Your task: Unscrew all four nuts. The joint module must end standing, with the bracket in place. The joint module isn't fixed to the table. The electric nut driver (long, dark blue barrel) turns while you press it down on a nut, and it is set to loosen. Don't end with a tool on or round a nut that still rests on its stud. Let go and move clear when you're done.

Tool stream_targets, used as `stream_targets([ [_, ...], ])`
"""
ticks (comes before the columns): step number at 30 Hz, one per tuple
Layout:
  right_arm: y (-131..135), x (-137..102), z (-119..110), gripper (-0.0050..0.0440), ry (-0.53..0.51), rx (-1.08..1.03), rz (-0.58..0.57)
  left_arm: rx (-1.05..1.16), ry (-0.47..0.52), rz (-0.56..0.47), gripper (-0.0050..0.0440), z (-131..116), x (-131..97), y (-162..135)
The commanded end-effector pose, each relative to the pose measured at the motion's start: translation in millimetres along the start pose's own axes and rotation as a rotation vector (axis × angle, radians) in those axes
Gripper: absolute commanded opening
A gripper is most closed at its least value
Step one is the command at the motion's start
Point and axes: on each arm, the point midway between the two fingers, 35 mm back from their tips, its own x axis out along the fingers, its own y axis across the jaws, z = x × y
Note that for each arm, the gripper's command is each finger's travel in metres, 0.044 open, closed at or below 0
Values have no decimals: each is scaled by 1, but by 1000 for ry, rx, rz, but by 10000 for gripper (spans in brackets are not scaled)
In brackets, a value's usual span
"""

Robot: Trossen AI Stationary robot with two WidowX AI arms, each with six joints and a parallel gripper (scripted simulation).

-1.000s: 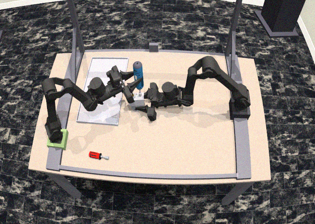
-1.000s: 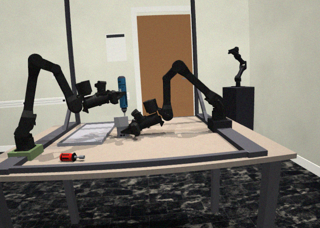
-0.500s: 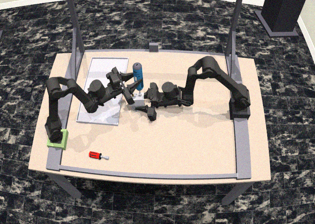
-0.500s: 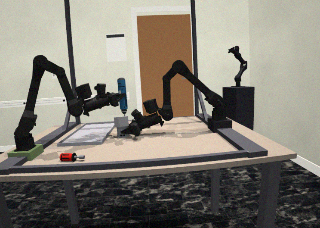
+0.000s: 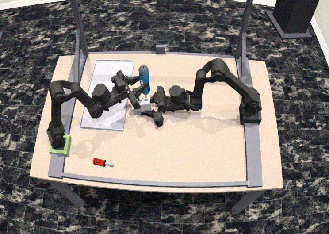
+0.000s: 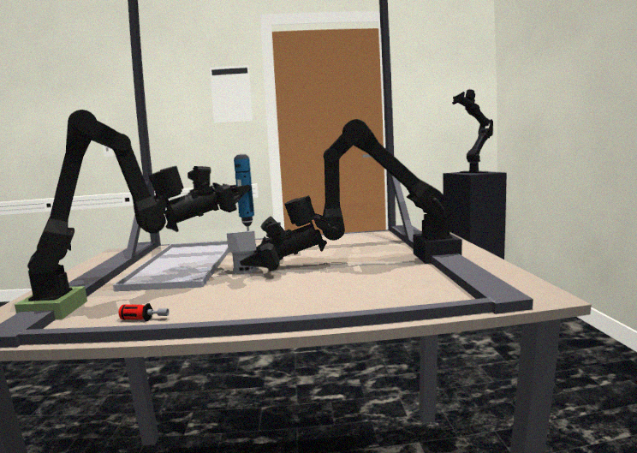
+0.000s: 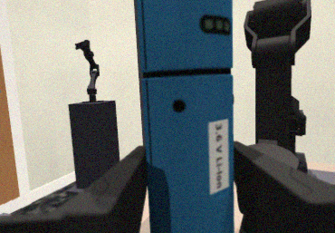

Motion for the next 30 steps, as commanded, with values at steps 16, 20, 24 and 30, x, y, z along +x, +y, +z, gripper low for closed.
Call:
stream_targets([
  [16,-1,1,-5,163,22,0,-2,2,-36,0,242,15,1,0],
  [20,-1,1,-3,163,19,0,-2,2,-36,0,242,15,1,0],
  [24,-1,2,-2,163,19,0,-2,2,-36,0,242,15,1,0],
  [30,-1,3,10,163,7,1,-2,2,-36,0,242,15,1,0],
])
